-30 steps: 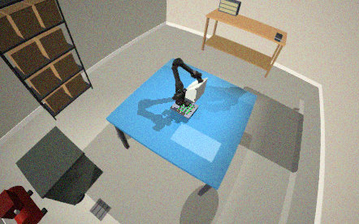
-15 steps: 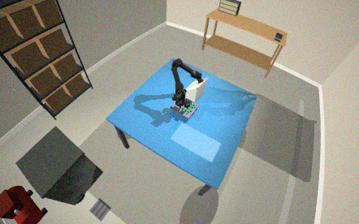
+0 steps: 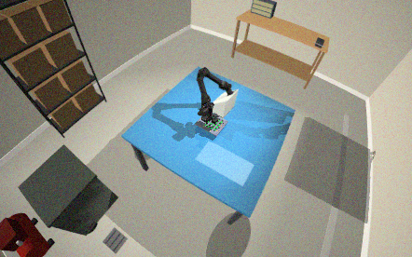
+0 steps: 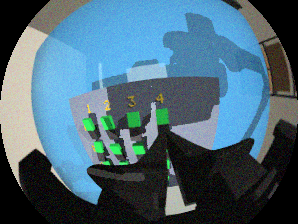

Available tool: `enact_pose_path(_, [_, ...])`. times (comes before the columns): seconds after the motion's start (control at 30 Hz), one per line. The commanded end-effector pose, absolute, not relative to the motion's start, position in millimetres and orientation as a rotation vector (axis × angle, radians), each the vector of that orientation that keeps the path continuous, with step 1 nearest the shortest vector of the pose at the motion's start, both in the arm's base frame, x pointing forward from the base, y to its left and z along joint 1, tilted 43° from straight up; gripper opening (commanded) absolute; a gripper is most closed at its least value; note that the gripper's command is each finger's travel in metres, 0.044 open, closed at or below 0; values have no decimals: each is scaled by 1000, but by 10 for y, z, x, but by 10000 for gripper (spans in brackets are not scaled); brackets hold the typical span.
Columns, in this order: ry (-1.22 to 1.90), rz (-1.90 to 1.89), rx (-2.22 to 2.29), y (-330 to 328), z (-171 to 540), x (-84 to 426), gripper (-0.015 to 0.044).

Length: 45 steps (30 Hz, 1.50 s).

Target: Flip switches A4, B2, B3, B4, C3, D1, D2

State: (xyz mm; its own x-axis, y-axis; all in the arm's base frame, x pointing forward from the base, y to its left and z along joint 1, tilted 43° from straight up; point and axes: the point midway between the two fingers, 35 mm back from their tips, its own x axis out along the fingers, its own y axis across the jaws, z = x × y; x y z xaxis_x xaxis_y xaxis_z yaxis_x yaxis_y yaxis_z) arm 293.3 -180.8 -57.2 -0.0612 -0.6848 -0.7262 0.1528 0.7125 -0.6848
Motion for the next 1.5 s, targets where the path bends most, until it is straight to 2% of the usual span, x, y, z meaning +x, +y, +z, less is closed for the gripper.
enact_pose_path(0.0, [1486,-722,-464,-1811,-578,2931,0])
enact_pose_path(1.2, [1486,-722,-464,-1844,-613,2926,0])
enact_pose_path(1.47, [1510,-728,-454,-1400,-142,2998,0])
